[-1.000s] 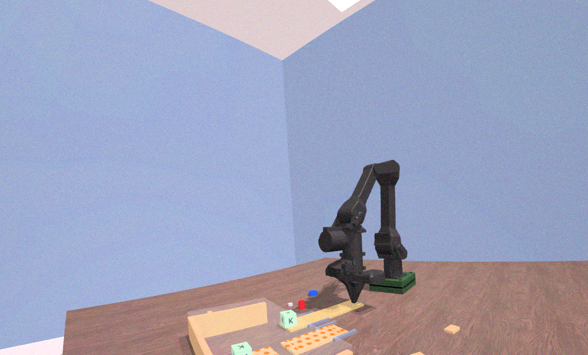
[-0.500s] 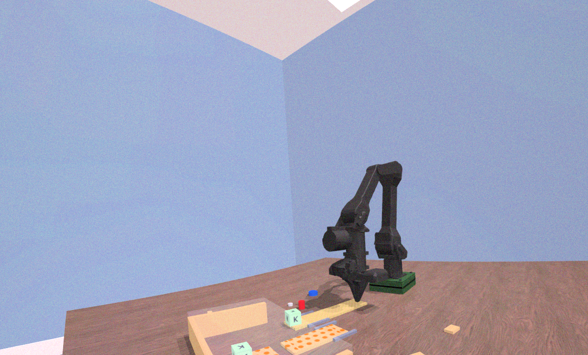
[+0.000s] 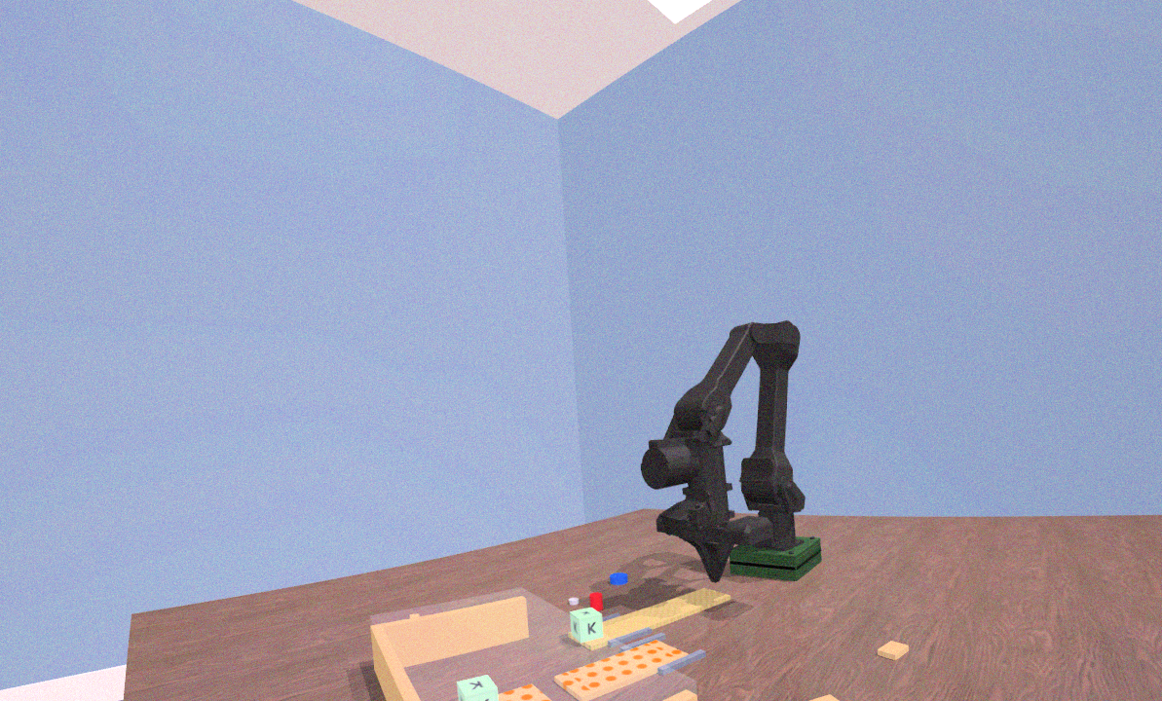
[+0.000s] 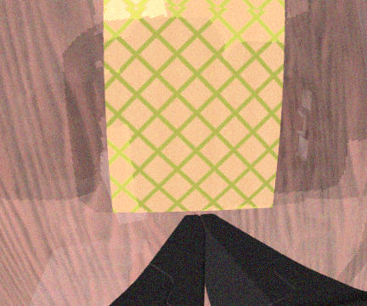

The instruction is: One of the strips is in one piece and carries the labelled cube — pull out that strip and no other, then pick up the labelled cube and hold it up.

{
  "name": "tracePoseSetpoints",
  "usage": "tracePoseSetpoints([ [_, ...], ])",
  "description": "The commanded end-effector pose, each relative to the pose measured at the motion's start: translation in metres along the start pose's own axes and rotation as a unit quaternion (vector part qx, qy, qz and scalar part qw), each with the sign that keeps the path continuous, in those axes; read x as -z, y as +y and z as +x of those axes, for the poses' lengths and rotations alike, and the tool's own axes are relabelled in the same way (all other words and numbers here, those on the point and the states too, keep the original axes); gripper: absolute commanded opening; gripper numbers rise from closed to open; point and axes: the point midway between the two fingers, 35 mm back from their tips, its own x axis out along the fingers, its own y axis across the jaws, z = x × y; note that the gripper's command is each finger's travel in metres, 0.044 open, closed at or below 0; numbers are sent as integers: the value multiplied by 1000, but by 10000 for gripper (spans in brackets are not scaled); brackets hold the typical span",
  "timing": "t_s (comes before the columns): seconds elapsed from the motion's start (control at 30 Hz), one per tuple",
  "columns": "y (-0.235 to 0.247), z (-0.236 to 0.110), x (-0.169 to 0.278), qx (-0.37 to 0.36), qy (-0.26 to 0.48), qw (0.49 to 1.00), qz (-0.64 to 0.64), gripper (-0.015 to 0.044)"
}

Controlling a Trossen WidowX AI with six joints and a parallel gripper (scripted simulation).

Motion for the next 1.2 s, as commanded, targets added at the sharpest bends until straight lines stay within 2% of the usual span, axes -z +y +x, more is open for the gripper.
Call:
tracePoseSetpoints([
  [0.0, 0, -24, -9, 0, -7, 1000, 1, 0],
  [0.1, 0, -24, -9, 0, -7, 1000, 1, 0],
  [0.27, 0, -23, -32, 0, -8, 997, 79, 131],
  [0.67, -1, -26, -71, 0, -10, 997, 81, 440],
  [1.17, -1, -31, -125, -1, -12, 997, 81, 440],
])
